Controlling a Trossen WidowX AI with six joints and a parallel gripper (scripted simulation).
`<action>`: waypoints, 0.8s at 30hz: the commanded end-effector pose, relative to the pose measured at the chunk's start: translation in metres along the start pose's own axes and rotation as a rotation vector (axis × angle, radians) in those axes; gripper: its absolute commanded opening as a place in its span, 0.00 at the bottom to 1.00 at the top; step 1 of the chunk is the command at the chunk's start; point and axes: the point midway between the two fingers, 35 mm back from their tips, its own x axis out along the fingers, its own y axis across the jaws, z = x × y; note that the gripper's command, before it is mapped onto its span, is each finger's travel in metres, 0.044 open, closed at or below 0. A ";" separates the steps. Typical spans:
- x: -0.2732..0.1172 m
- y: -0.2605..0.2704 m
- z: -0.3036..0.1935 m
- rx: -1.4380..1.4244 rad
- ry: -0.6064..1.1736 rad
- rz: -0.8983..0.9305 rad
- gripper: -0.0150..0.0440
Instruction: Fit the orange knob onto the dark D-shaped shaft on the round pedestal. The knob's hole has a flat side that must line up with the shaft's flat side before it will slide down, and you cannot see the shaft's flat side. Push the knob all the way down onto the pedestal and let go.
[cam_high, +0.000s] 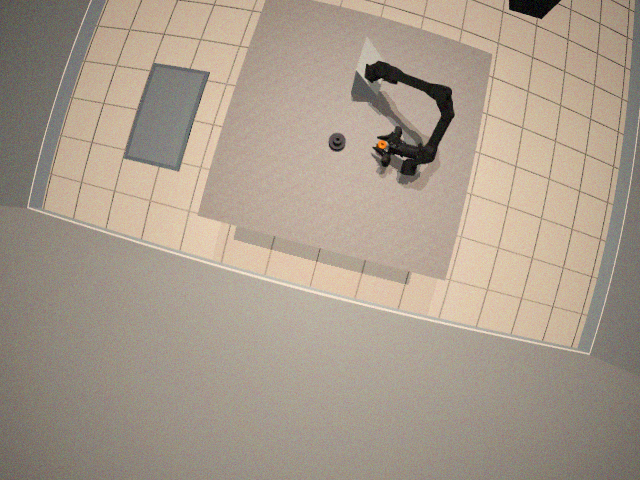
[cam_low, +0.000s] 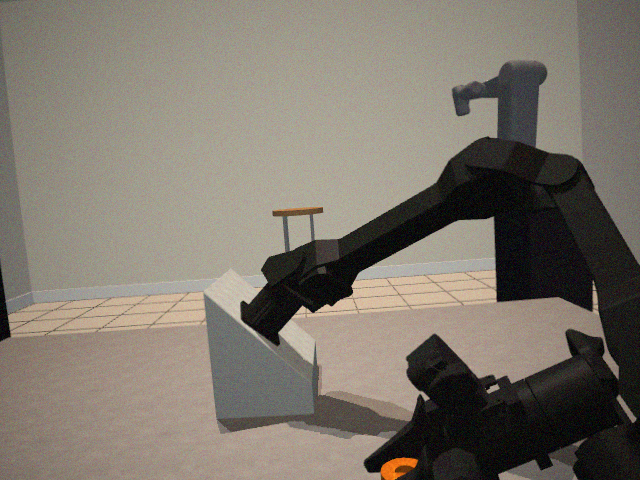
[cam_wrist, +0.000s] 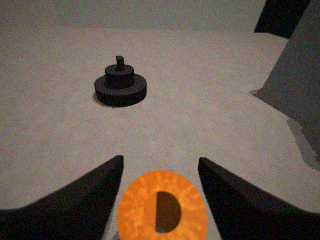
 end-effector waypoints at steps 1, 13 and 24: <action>0.000 0.000 0.001 0.001 -0.004 0.001 0.69; 0.000 0.000 0.001 0.001 -0.004 0.001 1.00; -0.033 0.000 0.073 0.001 -0.004 0.002 1.00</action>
